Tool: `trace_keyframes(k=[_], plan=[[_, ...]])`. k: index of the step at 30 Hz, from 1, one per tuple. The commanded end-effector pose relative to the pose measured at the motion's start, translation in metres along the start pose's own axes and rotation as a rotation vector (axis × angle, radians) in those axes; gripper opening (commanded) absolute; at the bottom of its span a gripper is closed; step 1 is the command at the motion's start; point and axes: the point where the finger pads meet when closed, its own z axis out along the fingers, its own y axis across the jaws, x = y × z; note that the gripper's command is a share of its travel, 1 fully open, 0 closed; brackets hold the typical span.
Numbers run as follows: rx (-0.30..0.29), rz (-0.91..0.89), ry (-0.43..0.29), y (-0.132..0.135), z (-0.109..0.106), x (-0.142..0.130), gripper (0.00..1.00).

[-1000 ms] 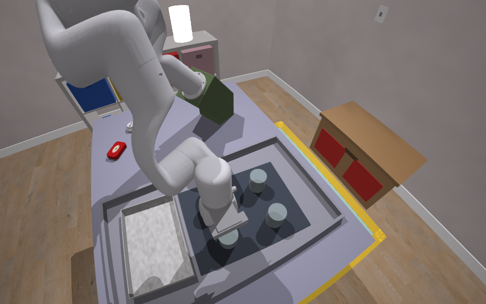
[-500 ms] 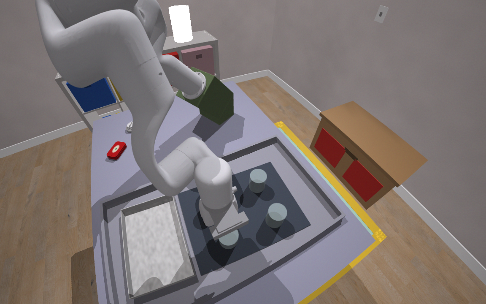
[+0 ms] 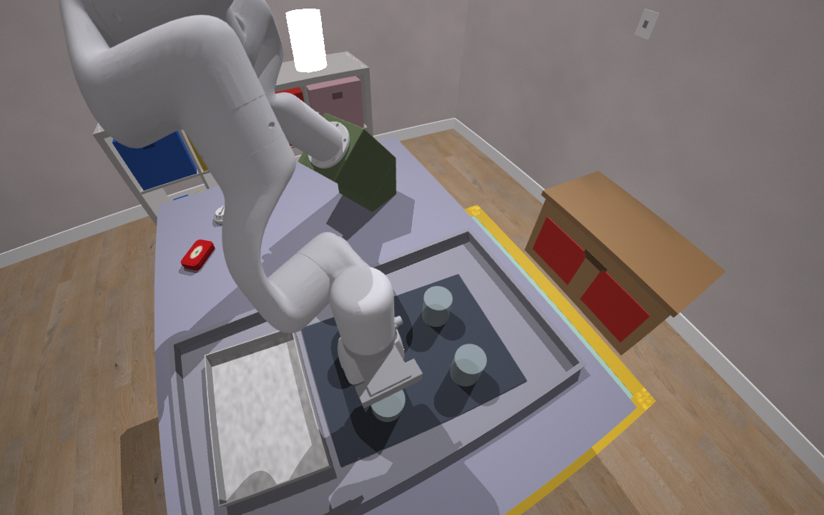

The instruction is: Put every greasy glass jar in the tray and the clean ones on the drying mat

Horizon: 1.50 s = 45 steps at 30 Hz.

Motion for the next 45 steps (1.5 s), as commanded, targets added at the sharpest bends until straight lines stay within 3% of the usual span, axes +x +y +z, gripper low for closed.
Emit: trace_keyframes(k=[1,32,45], plan=[[0.002,0.000,0.004,-0.001,-0.002,0.002,0.00],[0.002,0.000,0.004,-0.001,-0.005,0.006,0.00],[0.002,0.000,0.004,-0.001,0.003,-0.021,0.00]])
